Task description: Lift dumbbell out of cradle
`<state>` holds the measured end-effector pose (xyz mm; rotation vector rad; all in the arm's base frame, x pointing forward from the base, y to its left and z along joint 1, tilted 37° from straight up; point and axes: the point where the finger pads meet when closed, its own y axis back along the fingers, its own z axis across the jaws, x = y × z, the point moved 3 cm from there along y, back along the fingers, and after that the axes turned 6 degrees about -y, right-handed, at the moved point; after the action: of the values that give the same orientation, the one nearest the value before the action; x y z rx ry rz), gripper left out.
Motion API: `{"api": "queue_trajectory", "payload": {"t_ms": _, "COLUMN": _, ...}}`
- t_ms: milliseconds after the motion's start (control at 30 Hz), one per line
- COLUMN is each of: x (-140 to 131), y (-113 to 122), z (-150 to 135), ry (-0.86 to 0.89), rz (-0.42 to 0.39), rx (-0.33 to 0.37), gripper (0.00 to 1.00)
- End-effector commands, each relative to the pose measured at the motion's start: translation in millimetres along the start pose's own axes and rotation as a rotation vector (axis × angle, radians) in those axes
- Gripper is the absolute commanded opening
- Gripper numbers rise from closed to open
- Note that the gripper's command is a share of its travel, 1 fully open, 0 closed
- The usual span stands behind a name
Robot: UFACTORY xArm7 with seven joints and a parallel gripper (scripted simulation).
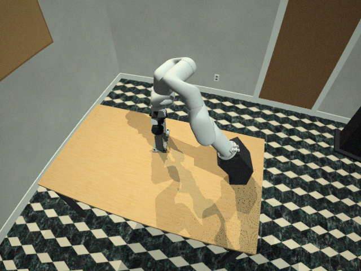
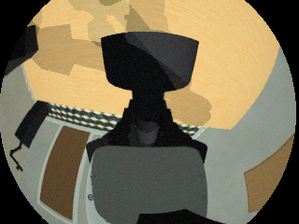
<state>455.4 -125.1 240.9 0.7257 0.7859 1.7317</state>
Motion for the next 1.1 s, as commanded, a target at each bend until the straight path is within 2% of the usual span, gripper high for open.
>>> {"api": "queue_trajectory", "payload": {"t_ms": 0, "x": -1.1, "y": 0.7, "z": -0.1, "ry": -0.002, "rz": -0.001, "rx": -0.001, "gripper": 0.0}}
{"api": "queue_trajectory", "payload": {"t_ms": 633, "x": -1.2, "y": 6.8, "z": 0.3, "ry": -0.003, "rz": 0.002, "rx": -0.002, "gripper": 0.0}}
{"api": "queue_trajectory", "payload": {"t_ms": 1067, "x": -2.0, "y": 26.1, "z": 0.6, "ry": -0.002, "rz": 0.003, "rx": -0.002, "gripper": 0.0}}
